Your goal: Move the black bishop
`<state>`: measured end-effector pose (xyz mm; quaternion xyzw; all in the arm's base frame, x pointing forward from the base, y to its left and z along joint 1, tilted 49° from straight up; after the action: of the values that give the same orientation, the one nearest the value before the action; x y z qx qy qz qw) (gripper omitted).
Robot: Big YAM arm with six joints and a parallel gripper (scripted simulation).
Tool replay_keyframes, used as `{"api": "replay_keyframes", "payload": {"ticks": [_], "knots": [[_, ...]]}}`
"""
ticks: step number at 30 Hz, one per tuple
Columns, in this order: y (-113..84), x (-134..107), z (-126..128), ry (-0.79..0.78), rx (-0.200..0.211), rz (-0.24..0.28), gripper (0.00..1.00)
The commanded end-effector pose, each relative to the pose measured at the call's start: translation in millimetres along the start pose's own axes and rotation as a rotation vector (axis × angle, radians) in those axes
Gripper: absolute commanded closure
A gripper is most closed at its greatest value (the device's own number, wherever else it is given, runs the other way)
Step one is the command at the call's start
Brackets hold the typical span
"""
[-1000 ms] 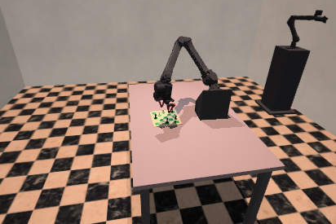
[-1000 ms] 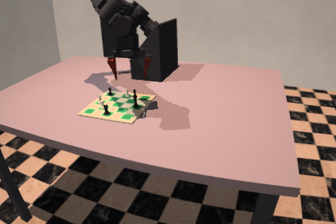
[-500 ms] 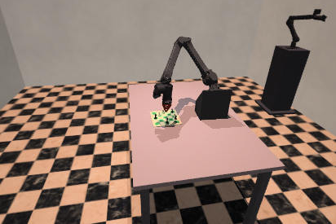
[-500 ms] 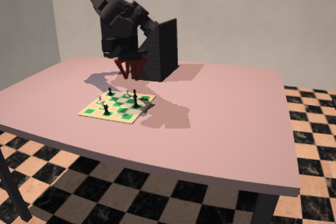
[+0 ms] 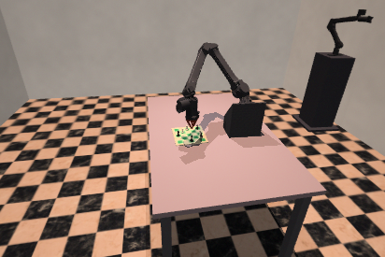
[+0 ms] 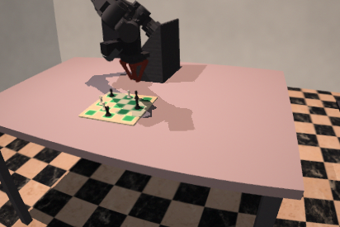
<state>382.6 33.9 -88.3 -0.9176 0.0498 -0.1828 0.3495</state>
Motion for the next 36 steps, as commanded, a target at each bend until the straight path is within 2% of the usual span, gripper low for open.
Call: {"api": "replay_keyframes", "payload": {"ticks": [1, 19, 29, 32, 36], "knots": [[-10.0, 21.7, 5.8, 0.074, 0.024, -0.017, 0.65], [-9.1, 22.1, 6.1, 0.076, 0.025, -0.018, 0.65], [3.4, 17.0, 7.5, 0.094, 0.016, -0.012, 0.65], [0.0, 16.0, 6.3, 0.076, 0.017, -0.017, 0.65], [12.8, 6.5, 2.7, 0.056, 0.003, -0.002, 0.65]]}}
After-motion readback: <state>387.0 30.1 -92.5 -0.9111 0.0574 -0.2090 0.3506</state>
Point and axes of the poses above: the point where the finger pads meet when closed, its own y axis out along the fingers, its own z axis across the jaws, x = y × z, the point moved 3 cm from there along -y, back along the fingers, and after that the axes turned 4 degrees about -y, right-handed, at the moved point
